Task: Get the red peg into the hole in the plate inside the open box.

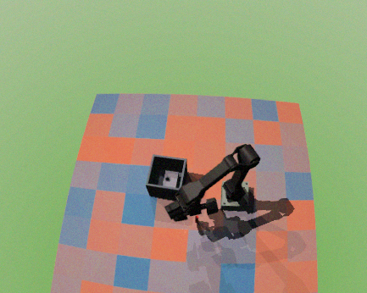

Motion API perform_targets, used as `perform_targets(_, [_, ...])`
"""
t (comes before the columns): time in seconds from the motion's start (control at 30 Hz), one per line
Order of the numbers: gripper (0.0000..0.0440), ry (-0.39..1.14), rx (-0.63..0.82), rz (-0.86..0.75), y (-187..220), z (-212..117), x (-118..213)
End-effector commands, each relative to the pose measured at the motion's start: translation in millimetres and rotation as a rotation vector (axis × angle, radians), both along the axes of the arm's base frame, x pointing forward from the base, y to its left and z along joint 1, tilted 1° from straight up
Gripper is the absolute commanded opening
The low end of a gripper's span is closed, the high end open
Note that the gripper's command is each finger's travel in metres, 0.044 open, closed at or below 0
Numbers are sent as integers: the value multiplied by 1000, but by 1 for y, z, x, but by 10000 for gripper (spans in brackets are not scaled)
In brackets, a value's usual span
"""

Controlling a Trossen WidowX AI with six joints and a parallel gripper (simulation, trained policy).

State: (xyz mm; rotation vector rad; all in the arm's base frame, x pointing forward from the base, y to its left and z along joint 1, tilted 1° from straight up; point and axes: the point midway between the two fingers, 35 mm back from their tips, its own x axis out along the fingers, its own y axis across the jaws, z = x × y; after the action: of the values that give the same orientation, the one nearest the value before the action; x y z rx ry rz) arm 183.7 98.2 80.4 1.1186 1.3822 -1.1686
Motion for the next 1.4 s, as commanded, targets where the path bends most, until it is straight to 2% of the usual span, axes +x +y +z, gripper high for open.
perform_targets(0.0, [434,14,-19,17,-5,-15,-5])
perform_targets(0.33, [407,11,-42,18,-12,-44,-8])
perform_targets(0.5, [372,4,-47,16,-12,-56,-9])
perform_targets(0.6, [315,-4,-42,22,-11,-62,-7])
perform_targets(0.97, [32,-16,-13,77,-2,-78,2])
perform_targets(1.03, [0,-22,-6,88,0,-79,4])
perform_targets(1.37, [0,-105,23,44,-1,-58,18])
